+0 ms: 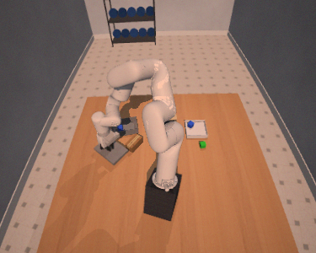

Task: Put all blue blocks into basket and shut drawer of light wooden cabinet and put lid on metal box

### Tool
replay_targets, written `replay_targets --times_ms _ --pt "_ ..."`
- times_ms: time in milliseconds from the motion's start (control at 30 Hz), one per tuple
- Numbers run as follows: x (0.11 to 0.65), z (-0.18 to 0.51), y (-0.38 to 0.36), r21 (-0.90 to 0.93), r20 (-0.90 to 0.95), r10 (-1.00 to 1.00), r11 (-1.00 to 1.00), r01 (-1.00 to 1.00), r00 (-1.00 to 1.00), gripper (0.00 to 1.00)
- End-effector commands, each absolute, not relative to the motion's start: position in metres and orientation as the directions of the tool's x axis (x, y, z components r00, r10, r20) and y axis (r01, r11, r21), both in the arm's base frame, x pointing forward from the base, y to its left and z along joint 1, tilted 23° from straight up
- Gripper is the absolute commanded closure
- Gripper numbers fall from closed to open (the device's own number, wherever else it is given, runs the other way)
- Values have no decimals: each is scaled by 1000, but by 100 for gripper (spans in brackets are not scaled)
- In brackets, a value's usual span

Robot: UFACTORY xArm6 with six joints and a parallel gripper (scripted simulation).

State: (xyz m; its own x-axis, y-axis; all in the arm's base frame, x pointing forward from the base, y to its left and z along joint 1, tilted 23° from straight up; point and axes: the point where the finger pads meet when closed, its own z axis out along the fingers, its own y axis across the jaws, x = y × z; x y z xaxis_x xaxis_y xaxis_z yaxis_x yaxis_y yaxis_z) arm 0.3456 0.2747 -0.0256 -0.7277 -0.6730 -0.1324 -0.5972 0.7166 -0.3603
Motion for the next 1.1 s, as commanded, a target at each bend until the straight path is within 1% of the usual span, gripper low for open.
replay_targets --times_ms 0,1067 --pt "349 -31 275 -360 -136 -673 717 -597 -727 100" --pt "356 -50 271 -360 -136 -673 717 -597 -727 100"
